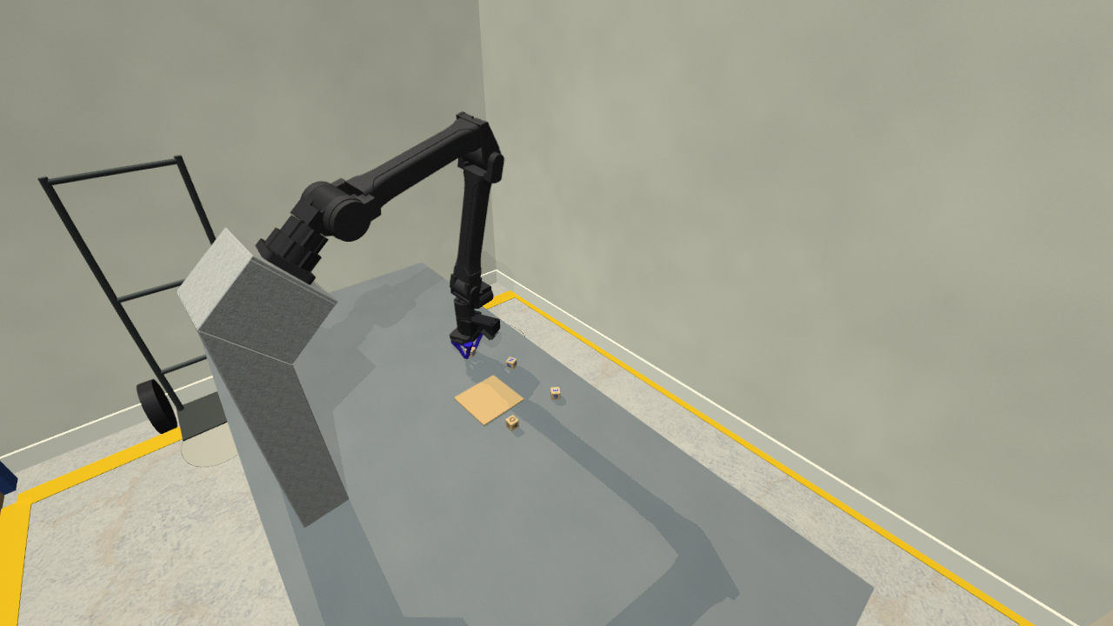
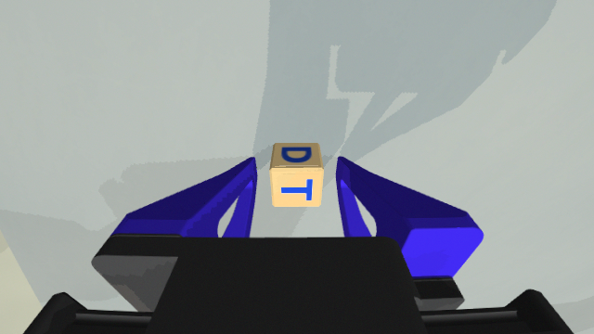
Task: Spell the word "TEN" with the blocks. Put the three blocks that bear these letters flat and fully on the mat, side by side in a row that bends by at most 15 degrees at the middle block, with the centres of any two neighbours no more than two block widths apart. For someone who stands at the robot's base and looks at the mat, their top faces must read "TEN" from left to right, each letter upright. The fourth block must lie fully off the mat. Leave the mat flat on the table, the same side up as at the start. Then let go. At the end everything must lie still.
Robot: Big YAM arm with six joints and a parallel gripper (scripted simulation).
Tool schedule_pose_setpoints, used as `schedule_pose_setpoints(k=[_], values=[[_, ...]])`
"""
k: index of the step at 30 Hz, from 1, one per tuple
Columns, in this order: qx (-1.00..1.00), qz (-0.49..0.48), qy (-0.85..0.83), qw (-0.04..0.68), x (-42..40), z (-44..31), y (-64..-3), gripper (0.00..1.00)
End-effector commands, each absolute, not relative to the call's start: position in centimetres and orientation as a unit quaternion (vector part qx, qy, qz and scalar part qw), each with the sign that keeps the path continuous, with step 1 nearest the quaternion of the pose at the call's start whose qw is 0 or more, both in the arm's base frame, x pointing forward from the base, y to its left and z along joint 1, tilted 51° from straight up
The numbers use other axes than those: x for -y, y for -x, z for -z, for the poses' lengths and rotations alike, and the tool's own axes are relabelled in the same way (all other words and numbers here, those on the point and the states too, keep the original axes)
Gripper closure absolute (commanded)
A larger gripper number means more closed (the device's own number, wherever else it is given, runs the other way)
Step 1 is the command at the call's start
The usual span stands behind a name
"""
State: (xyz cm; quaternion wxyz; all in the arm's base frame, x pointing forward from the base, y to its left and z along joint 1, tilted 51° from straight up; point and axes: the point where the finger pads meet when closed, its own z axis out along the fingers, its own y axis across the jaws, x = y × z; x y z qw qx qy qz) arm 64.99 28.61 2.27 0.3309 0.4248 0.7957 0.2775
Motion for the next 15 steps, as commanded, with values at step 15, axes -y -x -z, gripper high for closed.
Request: schedule_pose_setpoints(k=[15], values=[[-0.793, -0.276, -0.426, 0.336, -27.67, -2.16, -65.64, 0.29]])
